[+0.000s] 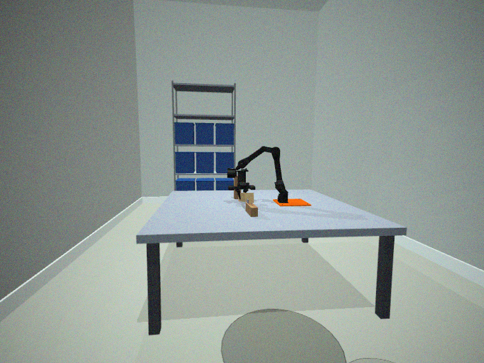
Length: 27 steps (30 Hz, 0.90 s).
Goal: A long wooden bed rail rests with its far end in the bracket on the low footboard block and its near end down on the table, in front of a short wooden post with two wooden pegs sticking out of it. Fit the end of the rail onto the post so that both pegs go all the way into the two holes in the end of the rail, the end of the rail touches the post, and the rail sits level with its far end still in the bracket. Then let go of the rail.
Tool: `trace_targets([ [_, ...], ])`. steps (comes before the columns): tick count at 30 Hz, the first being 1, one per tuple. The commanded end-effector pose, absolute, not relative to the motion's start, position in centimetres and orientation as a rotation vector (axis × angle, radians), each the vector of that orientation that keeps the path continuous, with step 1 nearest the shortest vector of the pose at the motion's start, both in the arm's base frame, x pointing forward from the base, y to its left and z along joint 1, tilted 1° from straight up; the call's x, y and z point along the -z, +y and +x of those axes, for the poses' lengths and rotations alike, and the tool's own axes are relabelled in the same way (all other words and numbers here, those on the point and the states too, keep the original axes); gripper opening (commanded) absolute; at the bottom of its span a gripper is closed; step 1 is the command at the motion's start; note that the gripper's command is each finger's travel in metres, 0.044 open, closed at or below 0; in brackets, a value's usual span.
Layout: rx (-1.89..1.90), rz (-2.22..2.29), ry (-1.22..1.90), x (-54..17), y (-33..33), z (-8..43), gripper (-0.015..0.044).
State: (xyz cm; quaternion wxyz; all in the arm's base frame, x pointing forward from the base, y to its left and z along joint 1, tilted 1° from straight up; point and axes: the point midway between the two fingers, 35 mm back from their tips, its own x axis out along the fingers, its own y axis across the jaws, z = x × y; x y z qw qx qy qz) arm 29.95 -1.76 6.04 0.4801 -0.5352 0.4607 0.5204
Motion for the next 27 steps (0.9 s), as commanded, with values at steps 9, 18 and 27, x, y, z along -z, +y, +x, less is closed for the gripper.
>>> trace_targets([
  [9,-1.272,-1.304,1.121,-5.99,-1.71,29.94,0.0],
  [18,-1.272,-1.304,1.121,-6.21,-1.78,29.94,0.0],
  [27,-1.271,-1.304,1.121,-6.66,-1.78,29.96,0.0],
])
